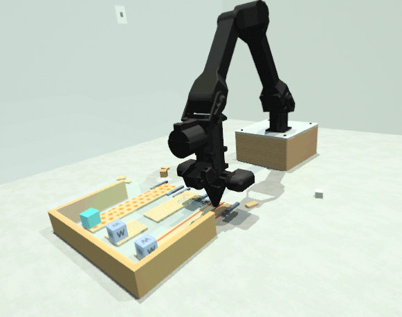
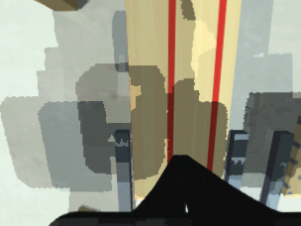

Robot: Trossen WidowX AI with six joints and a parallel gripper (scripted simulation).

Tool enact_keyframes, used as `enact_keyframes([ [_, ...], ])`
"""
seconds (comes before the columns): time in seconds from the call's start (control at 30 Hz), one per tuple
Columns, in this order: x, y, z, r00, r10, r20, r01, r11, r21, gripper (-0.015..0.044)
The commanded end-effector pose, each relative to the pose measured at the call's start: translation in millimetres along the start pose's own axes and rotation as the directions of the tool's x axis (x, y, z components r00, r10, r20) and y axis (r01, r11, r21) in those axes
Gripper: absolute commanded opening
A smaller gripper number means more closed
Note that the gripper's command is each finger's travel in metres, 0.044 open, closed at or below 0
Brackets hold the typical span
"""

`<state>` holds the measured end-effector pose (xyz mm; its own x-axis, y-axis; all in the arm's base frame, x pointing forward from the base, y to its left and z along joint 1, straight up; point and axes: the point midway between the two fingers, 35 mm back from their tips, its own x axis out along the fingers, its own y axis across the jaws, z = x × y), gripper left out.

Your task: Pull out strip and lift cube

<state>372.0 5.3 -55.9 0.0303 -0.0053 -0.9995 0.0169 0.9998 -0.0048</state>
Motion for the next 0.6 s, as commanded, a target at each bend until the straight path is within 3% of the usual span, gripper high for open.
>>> enact_keyframes([
  [0.0,3.0,0.5,0.4,1.0,0.004,-0.001,-0.004,1.0,0.005,0.0],
  [0.57,4.7,0.6,1.9,1.0,0.004,-0.001,-0.004,1.0,0.005,0.0],
])
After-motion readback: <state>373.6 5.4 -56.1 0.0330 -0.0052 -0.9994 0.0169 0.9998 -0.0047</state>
